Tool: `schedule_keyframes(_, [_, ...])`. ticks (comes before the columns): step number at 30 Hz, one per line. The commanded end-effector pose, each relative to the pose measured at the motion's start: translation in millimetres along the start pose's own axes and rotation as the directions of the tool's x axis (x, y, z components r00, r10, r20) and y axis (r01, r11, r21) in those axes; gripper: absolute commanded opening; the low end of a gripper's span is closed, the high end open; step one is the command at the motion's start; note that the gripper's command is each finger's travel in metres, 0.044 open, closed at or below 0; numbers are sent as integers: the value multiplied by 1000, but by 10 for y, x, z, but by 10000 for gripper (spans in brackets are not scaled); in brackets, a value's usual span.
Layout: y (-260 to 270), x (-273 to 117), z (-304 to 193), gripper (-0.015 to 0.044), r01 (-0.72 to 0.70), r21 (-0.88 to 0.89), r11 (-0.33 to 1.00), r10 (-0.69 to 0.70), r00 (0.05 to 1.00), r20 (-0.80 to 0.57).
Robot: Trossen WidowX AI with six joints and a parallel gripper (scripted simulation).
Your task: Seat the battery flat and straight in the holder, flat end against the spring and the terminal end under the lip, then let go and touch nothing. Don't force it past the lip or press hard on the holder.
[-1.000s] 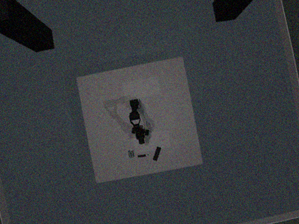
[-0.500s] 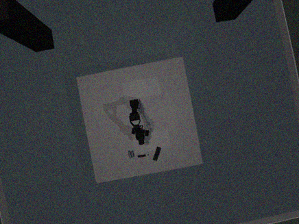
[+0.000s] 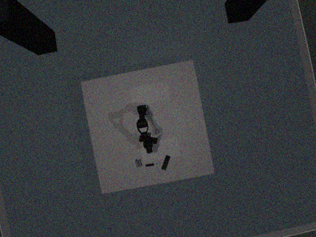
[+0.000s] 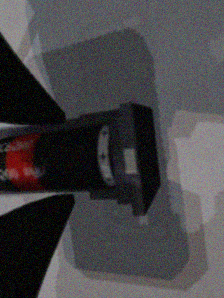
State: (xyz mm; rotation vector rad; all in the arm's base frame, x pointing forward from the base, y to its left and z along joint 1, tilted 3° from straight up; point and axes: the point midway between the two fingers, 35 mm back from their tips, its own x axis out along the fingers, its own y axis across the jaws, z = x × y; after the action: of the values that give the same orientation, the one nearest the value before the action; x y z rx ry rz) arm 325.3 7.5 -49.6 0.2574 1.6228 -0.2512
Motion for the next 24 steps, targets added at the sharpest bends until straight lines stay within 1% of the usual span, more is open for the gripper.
schedule_keyframes(1, [-1,-6,2,185,0,-3,1000,0,1000,-1])
schedule_keyframes(9, [-7,-147,-6,185,0,0,1000,0,1000,0])
schedule_keyframes(17, [-7,-151,-6,185,0,0,1000,0,1000,0])
schedule_keyframes(19, [-10,-187,-10,238,2,1,1000,-2,1000,-5])
schedule_keyframes(24, [-36,-716,-29,369,0,0,1000,0,1000,0])
